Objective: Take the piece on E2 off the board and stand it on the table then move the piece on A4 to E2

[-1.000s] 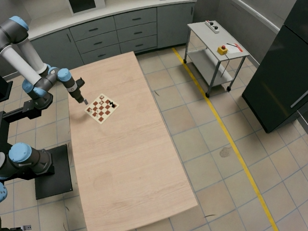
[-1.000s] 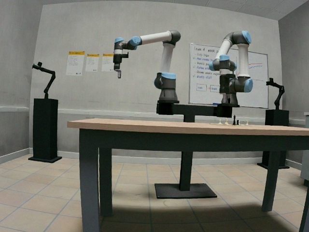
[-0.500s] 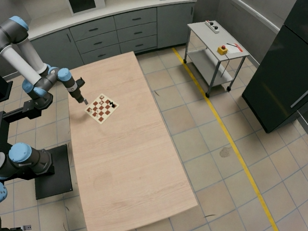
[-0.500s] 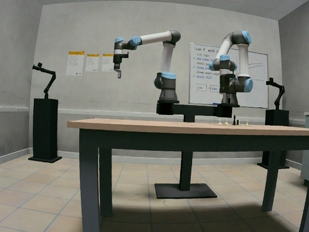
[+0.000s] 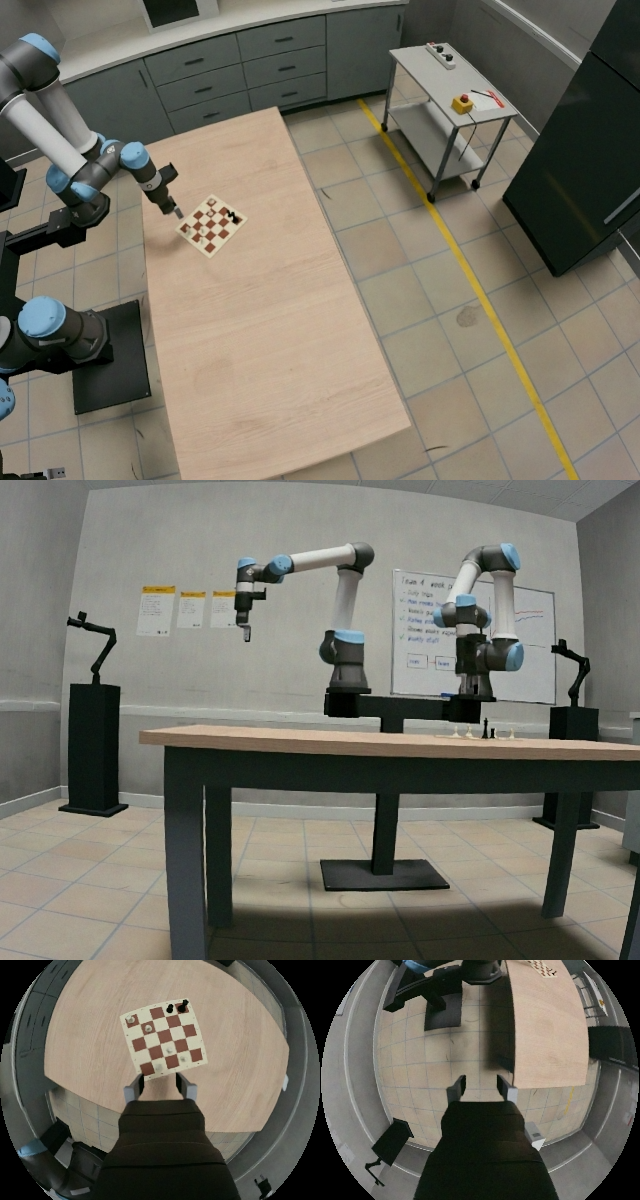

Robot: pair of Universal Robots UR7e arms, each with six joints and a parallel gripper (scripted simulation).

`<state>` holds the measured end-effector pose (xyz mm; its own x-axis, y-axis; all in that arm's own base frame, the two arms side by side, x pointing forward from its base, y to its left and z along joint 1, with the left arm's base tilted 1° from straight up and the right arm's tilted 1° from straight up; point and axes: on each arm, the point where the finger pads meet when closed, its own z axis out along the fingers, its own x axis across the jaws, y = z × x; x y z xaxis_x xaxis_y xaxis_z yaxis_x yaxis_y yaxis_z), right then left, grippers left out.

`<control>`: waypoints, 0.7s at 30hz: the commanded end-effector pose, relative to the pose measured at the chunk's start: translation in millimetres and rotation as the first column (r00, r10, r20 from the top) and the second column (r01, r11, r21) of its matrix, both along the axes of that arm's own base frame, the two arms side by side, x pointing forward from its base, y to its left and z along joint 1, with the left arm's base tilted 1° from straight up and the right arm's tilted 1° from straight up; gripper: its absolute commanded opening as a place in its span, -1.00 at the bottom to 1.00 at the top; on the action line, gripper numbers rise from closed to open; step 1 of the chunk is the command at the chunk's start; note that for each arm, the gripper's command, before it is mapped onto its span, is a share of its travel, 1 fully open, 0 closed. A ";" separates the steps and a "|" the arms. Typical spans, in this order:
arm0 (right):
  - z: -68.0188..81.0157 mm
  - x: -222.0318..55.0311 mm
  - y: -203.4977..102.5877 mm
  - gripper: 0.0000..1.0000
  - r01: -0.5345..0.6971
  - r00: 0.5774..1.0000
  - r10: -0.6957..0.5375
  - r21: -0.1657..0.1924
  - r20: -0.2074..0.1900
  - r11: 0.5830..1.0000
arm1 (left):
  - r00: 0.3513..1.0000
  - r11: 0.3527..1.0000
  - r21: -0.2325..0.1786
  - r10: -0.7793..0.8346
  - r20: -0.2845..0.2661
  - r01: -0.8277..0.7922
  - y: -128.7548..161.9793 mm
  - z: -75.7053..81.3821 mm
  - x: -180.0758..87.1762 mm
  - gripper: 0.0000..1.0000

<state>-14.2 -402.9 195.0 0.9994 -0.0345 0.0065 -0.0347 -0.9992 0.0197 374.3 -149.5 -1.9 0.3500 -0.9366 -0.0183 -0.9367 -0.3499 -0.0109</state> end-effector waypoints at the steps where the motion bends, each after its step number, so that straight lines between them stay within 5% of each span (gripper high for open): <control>1: 0.4 0.1 -0.3 1.00 0.000 1.000 0.000 -0.001 0.000 1.000 | 0.992 0.992 -0.002 -0.127 -0.003 0.127 -0.6 -3.0 2.3 1.00; 14: 0.4 0.1 -0.3 1.00 0.000 1.000 0.000 -0.001 0.000 1.000 | 0.906 0.907 -0.002 -0.422 -0.009 0.422 -1.6 -11.3 5.2 1.00; 21: 0.4 0.1 -0.3 1.00 0.000 1.000 0.000 -0.001 0.000 1.000 | 0.795 0.795 -0.003 -0.607 -0.013 0.607 -2.1 -17.0 5.7 1.00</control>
<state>-14.2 -402.9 195.0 0.9994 -0.0345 0.0065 -0.0347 -0.9992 0.0197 379.2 -150.9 -15.8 -0.1534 -0.9878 -0.0272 -0.9881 0.1535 -0.0028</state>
